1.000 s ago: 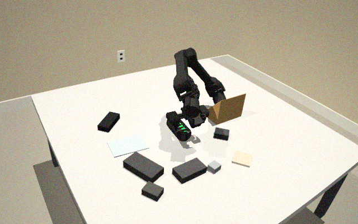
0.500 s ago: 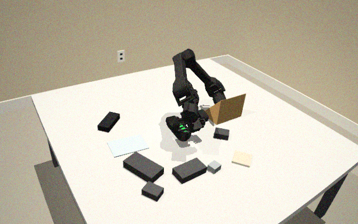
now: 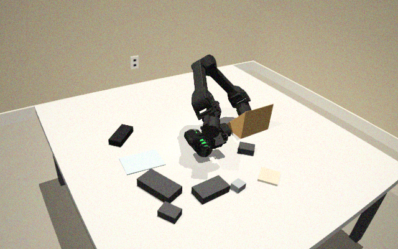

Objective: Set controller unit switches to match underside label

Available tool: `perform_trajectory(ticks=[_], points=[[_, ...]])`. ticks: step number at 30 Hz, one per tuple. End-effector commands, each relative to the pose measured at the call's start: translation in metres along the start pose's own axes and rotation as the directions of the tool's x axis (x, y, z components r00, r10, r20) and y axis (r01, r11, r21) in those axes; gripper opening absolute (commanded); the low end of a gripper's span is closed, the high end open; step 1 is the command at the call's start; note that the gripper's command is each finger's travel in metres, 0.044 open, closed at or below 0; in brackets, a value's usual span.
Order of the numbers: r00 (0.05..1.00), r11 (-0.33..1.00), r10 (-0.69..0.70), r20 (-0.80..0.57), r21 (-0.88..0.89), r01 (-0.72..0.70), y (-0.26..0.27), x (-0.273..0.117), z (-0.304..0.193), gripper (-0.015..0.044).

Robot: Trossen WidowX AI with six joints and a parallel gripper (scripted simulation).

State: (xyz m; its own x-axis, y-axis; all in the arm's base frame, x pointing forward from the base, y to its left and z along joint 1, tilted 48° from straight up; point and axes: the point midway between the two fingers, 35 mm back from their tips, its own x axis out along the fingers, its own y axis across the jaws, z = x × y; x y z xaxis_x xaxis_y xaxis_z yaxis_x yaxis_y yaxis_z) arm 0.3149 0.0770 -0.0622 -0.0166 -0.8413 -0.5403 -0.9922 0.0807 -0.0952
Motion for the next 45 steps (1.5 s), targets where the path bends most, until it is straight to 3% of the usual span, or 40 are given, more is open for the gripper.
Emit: perform_trajectory(ticks=[1, 45], points=[[1.0, 1.0, -0.001, -0.003, -0.006, 0.001, 0.0, 0.001, 0.0, 0.0326], [0.999, 1.0, -0.001, 0.042, -0.007, 0.001, 0.0, -0.022, -0.016, 0.0335]])
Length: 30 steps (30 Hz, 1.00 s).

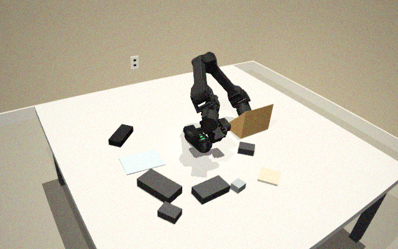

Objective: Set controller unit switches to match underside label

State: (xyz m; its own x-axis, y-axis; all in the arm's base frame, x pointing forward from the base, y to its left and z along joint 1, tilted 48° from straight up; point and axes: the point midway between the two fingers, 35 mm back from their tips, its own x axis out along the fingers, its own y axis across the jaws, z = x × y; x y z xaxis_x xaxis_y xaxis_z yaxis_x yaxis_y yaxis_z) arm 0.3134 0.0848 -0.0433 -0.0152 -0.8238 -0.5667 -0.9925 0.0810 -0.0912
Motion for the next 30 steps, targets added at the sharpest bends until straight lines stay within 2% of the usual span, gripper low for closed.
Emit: perform_trajectory(ticks=[1, 30], points=[[1.0, 1.0, -0.003, 0.012, -0.004, 0.003, 0.0, -0.006, -0.004, 0.0335], [0.997, 1.0, -0.003, 0.073, -0.004, 0.003, 0.0, -0.022, -0.021, 0.0335]])
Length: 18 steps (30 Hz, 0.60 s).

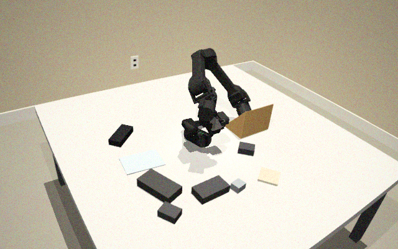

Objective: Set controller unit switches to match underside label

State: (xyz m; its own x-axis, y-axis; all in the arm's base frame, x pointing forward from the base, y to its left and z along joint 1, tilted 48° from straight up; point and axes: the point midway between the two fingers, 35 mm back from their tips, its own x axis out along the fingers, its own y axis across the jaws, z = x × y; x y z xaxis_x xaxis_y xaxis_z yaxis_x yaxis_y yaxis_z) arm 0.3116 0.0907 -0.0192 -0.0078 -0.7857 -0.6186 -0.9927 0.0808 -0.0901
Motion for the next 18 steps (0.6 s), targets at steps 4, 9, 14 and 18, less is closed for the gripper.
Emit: perform_trajectory(ticks=[4, 9, 14, 18], points=[[1.0, 1.0, -0.003, 0.017, -0.003, 0.003, -0.001, -0.006, -0.007, 0.0335], [1.0, 1.0, -0.003, 0.027, -0.004, 0.003, -0.001, -0.009, -0.01, 0.0335], [0.999, 1.0, -0.003, 0.038, -0.004, 0.003, -0.001, -0.012, -0.013, 0.0335], [0.999, 1.0, -0.003, 0.046, -0.004, 0.003, -0.001, -0.014, -0.016, 0.0335]])
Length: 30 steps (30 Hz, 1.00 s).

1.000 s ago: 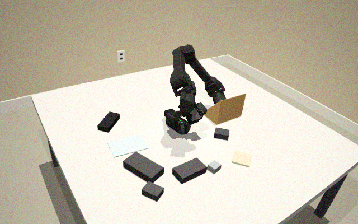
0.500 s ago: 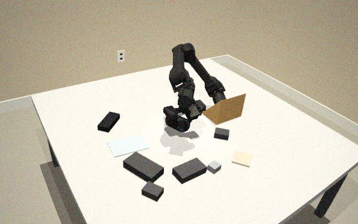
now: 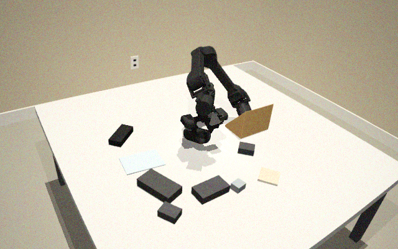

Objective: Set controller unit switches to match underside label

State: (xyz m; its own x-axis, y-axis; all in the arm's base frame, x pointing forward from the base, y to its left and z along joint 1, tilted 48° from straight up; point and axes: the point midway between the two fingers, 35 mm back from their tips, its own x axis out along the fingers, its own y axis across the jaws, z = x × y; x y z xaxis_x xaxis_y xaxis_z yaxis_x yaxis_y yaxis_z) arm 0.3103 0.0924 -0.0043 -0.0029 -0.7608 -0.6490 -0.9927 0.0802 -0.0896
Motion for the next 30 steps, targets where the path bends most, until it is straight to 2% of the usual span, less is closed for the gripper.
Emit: perform_trajectory(ticks=[1, 30], points=[[1.0, 1.0, -0.003, 0.009, -0.003, 0.003, -0.001, -0.004, -0.005, 0.0335], [0.998, 1.0, -0.002, 0.07, -0.004, 0.002, -0.001, -0.018, -0.025, 0.0335]])
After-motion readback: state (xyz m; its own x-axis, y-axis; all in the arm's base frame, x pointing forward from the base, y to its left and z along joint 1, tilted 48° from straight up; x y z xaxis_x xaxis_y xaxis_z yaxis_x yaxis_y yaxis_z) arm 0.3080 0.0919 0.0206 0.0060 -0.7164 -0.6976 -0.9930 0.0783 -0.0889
